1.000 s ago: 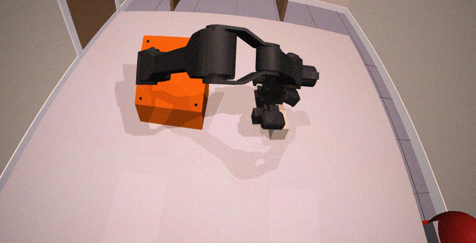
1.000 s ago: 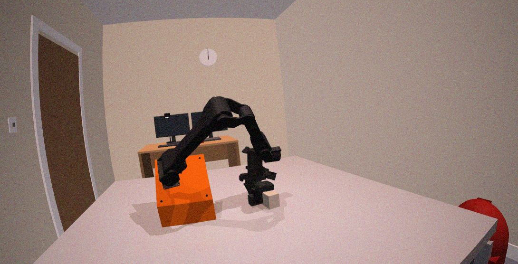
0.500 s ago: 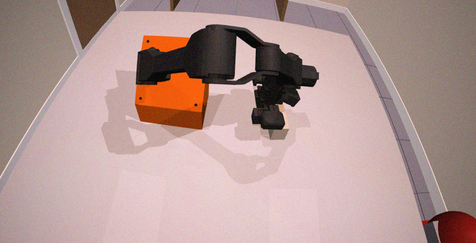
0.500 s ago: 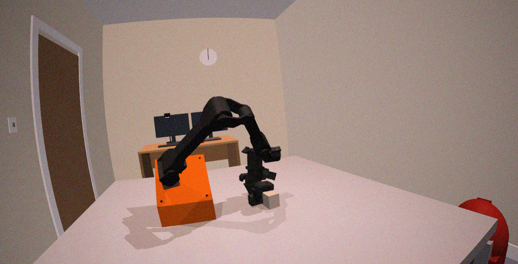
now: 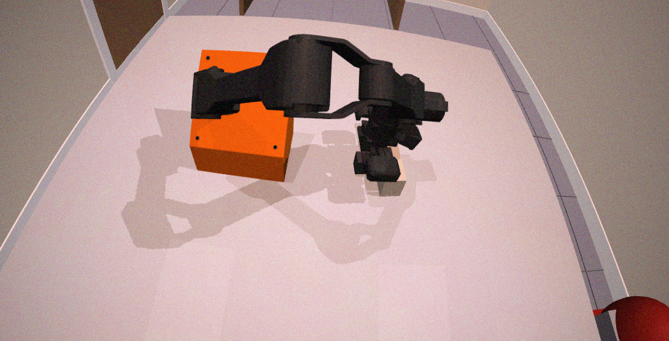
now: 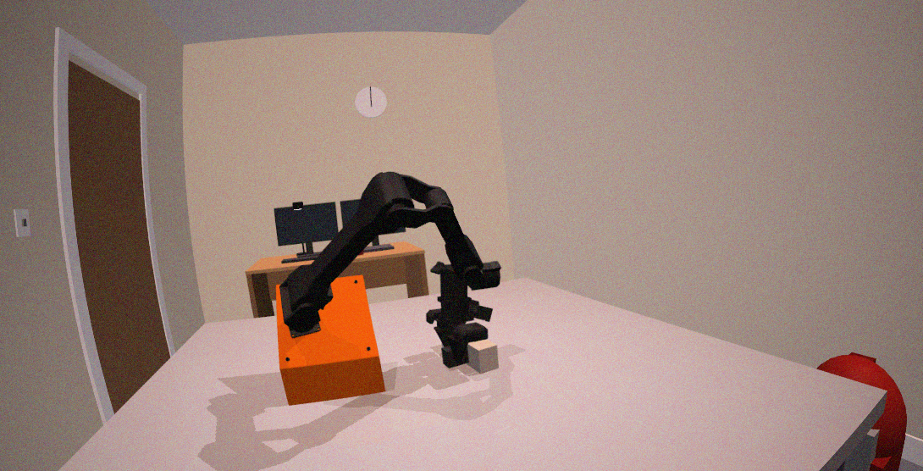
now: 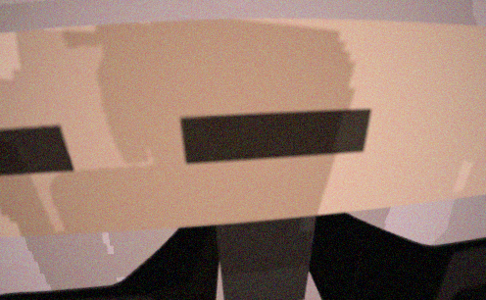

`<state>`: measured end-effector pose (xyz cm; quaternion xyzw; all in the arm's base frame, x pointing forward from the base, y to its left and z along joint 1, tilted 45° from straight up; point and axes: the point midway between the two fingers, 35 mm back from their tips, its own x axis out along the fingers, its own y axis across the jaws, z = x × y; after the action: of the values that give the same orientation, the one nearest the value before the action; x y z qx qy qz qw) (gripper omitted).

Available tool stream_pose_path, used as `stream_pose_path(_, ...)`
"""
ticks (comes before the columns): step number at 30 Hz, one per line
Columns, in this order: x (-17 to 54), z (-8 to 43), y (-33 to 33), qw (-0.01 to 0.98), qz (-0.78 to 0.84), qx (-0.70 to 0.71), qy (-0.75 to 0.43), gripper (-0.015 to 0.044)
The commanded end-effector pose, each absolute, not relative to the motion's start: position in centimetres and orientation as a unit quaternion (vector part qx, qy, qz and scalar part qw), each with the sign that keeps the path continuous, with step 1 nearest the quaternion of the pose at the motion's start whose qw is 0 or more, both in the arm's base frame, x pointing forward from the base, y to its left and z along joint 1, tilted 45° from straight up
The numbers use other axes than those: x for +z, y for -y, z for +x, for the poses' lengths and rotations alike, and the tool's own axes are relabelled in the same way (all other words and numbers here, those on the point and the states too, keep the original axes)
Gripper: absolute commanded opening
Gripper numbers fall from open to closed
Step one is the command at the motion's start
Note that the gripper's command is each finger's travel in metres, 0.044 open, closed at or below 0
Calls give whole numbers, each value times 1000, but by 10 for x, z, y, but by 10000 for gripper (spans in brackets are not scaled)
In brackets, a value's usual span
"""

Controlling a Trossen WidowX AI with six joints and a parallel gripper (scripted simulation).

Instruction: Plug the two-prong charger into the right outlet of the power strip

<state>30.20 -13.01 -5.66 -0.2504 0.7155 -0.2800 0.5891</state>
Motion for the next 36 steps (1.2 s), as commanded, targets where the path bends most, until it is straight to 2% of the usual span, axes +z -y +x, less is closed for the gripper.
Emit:
stream_pose_path(1, -56, 303, 130, 590, -250, -280, -715, 0)
stream_pose_path(4, -56, 303, 130, 590, -250, -280, -715, 0)
stream_pose_path(21, -56, 303, 130, 590, -250, -280, -715, 440)
stream_pose_path(36, -56, 299, 130, 593, -249, -281, -712, 440)
